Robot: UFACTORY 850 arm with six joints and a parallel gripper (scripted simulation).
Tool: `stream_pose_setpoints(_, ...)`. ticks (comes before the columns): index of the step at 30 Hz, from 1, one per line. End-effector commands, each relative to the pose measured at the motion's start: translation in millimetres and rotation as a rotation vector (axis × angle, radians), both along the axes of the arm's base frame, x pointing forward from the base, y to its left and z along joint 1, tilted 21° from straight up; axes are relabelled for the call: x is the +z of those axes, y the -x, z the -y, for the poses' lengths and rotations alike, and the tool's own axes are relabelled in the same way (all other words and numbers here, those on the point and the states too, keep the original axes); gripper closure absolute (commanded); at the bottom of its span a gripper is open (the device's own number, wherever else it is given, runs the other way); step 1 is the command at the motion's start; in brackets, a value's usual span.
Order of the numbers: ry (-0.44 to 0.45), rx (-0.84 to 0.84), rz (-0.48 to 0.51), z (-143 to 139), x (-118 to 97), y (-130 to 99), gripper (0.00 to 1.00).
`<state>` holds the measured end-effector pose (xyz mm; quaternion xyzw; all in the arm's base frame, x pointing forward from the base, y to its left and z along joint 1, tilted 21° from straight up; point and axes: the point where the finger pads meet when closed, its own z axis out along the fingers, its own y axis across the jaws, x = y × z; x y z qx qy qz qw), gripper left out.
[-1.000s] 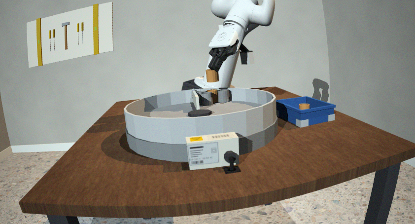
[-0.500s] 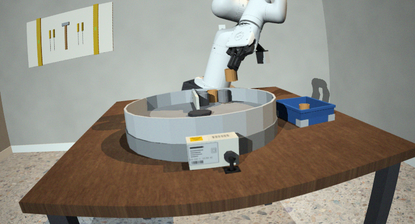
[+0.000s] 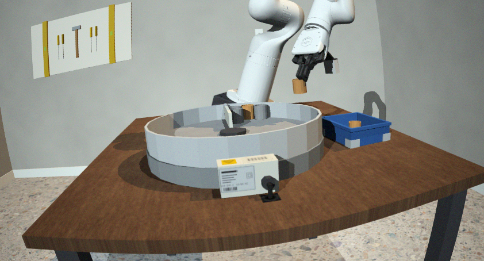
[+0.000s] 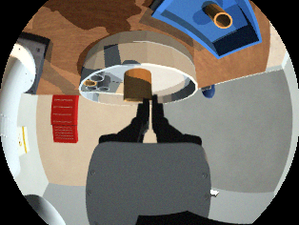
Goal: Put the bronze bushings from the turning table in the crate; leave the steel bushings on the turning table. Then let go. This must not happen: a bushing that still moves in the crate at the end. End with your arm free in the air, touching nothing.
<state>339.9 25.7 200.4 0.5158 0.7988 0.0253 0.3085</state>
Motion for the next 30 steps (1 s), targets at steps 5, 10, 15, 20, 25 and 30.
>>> stream_pose_setpoints(5, 0.033, -0.027, -0.033, -60, 24, -15, 1.00)
stream_pose_setpoints(10, 0.033, -0.027, -0.033, -92, 36, -21, 1.00)
stream_pose_setpoints(15, 0.033, -0.027, -0.033, -107, 41, -25, 1.00)
stream_pose_setpoints(20, 0.033, -0.027, -0.033, -123, 47, -28, 1.00)
stream_pose_setpoints(25, 0.033, -0.027, -0.033, -128, 48, -29, 1.00)
stream_pose_setpoints(30, 0.033, -0.027, -0.033, -128, 48, -29, 1.00)
